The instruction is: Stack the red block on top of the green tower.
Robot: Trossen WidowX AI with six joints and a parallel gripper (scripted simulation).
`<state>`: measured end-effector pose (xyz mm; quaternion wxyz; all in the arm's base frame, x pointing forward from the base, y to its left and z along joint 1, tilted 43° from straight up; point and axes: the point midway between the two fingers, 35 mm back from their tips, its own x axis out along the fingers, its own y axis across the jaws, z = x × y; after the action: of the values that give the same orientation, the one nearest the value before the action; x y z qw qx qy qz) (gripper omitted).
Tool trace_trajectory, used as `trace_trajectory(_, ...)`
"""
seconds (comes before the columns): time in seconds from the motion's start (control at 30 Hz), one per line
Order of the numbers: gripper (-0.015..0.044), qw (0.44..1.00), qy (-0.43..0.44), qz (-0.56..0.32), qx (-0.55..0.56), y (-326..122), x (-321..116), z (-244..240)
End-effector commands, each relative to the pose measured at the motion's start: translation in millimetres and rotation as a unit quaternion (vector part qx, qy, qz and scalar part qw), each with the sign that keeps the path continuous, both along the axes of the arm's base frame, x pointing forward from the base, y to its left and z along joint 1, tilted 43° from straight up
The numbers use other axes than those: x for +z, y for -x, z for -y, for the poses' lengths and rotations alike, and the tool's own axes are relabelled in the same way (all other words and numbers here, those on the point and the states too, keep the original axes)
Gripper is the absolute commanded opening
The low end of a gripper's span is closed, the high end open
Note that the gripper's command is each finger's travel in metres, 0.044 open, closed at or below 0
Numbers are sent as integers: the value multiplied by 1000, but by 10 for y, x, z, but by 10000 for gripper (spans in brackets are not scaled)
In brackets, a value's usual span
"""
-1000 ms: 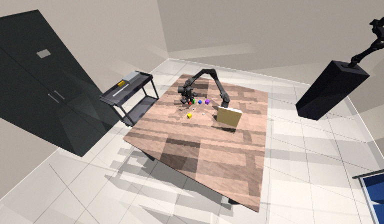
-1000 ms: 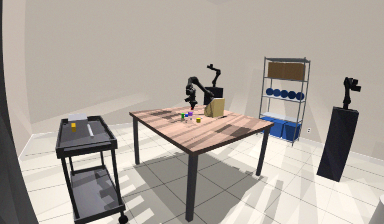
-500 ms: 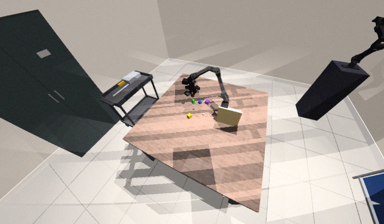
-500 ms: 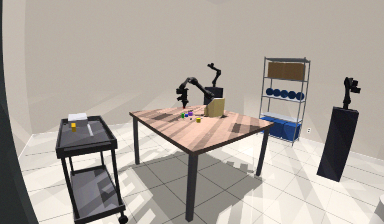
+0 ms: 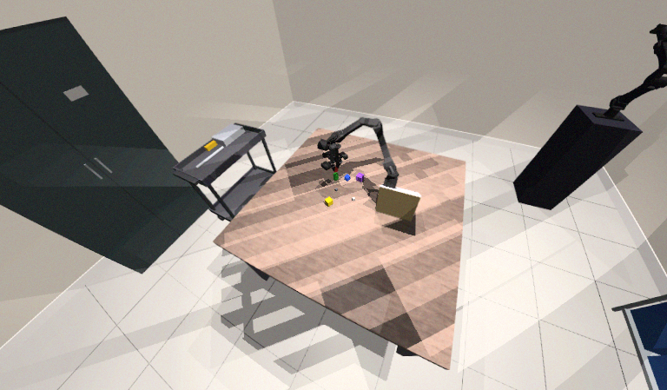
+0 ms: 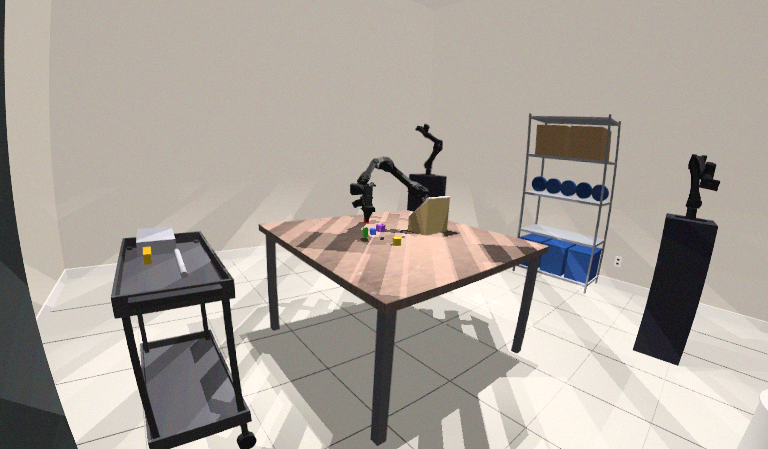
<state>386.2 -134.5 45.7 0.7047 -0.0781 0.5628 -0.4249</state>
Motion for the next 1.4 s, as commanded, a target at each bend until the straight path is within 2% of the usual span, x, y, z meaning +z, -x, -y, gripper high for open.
trace_trajectory(0.0, 0, 1000, 0, -2, 3, -1, -27, 17)
trace_trajectory(0.27, 0, 1000, 1, -2, 3, -3, -224, 211)
trace_trajectory(1.3, 0, 1000, 1, -2, 3, -6, -186, 176)
trace_trajectory(1.37, 53, 1000, 3, -1, 2, -6, -213, 213)
